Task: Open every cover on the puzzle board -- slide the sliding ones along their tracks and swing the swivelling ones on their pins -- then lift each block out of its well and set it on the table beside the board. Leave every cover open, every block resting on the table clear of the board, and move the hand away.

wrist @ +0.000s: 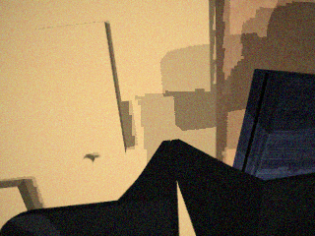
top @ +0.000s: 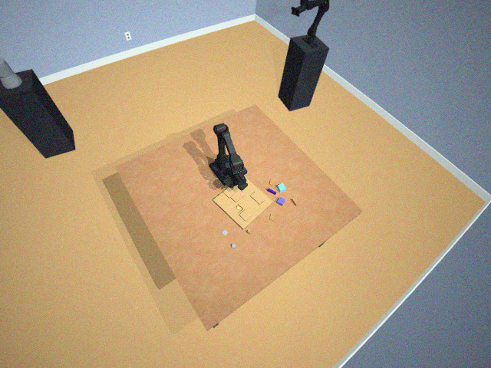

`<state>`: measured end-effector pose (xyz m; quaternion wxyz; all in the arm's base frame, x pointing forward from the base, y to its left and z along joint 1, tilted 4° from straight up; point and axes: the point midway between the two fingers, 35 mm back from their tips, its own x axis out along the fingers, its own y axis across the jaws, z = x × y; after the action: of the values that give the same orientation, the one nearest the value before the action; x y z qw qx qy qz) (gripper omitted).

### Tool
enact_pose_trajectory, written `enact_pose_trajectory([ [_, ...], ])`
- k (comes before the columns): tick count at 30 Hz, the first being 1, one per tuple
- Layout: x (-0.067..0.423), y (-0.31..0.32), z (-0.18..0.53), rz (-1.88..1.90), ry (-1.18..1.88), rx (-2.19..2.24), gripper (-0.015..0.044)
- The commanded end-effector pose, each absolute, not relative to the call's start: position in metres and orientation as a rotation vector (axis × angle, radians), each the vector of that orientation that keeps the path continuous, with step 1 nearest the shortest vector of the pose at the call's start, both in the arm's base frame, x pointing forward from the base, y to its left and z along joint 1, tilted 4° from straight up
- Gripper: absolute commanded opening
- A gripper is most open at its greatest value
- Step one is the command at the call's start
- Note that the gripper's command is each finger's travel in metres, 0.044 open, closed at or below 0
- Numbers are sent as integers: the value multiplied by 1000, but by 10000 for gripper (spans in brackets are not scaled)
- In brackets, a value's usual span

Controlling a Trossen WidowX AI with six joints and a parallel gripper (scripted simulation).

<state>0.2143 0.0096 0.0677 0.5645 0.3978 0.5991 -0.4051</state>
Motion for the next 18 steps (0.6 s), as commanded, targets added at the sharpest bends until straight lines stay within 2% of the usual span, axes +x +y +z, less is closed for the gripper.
enact_pose_trajectory([
  [1,212,10,62,-960,1419,938,0],
  [18,212,11,45,-960,1419,938,0],
])
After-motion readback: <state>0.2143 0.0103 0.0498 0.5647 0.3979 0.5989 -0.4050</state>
